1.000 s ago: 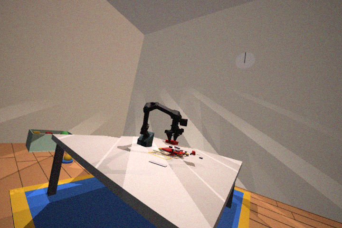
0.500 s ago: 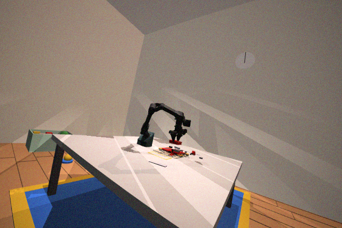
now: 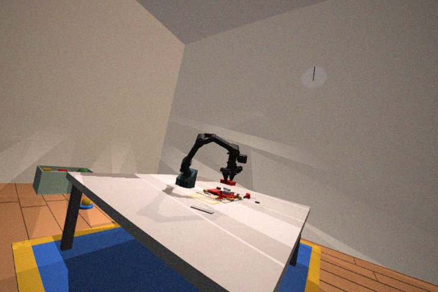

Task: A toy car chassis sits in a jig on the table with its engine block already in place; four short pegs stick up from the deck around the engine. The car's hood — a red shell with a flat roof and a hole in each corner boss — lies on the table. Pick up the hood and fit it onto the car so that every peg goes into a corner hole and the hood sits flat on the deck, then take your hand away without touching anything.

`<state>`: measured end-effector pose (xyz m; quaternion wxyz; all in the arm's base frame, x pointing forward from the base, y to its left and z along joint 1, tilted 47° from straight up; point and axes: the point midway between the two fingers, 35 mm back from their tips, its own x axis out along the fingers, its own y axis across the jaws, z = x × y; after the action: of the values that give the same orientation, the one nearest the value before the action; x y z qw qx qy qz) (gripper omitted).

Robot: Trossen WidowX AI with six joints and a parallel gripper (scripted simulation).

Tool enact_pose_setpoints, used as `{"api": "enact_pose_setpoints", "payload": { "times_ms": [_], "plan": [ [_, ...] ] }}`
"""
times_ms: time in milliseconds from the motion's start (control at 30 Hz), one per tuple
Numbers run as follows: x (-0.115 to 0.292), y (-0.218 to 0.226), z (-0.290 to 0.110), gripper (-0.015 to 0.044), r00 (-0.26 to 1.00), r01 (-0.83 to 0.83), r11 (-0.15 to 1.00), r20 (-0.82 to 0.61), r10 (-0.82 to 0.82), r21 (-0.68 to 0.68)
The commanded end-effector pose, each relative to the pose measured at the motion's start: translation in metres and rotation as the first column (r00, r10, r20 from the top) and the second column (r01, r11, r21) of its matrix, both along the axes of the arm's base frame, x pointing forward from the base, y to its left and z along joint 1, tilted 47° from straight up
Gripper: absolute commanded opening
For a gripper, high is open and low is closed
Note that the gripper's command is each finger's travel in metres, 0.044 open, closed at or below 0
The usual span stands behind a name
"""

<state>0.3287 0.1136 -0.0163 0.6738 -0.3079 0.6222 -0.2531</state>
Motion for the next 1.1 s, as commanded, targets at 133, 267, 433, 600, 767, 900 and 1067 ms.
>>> {"api": "enact_pose_setpoints", "payload": {
  "times_ms": [133,267,433,600,767,900,1067],
  "plan": [
    [0.002,-0.005,-0.007,0.0000,1.000,0.004,1.000,0.007,-0.004,0.005],
    [0.004,-0.017,-0.021,0.0000,1.000,0.004,1.000,0.007,-0.004,0.005],
    [0.007,-0.033,-0.035,0.0000,1.000,0.004,1.000,0.007,-0.004,0.003],
    [0.007,-0.034,-0.035,0.0000,1.000,0.004,1.000,0.007,-0.004,0.003],
    [0.007,-0.034,-0.035,0.0000,1.000,0.004,1.000,0.007,-0.004,0.003],
    [0.007,-0.034,-0.035,0.0000,1.000,0.004,1.000,0.007,-0.004,0.003],
    [0.007,-0.034,-0.035,0.0000,1.000,0.004,1.000,0.007,-0.004,0.003]
  ]
}}
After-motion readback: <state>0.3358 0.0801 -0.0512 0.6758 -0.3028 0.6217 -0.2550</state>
